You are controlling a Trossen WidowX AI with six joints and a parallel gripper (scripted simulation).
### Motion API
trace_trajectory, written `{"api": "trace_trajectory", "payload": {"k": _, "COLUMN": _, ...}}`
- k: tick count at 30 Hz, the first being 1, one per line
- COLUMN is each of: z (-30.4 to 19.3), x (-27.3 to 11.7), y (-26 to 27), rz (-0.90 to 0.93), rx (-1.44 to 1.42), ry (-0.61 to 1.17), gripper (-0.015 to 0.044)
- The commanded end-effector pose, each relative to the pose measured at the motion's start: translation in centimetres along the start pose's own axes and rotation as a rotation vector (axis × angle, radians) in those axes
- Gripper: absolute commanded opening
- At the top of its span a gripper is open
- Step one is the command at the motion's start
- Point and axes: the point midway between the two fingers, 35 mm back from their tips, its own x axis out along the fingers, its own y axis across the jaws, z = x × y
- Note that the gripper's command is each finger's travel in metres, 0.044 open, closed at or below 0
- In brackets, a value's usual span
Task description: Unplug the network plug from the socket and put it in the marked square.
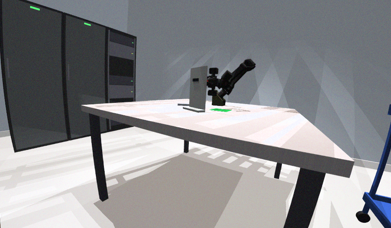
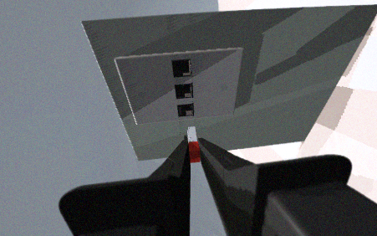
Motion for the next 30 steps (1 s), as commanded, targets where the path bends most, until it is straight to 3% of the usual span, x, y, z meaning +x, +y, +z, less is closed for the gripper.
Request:
{"api": "trace_trajectory", "payload": {"k": 1, "z": 0.1, "x": -0.3, "y": -0.1, "rz": -0.002, "rx": 0.005, "ry": -0.007, "gripper": 0.0}}
{"api": "trace_trajectory", "payload": {"k": 30, "z": -0.6, "x": -1.3, "y": -0.1, "rz": -0.002, "rx": 0.005, "ry": -0.008, "gripper": 0.0}}
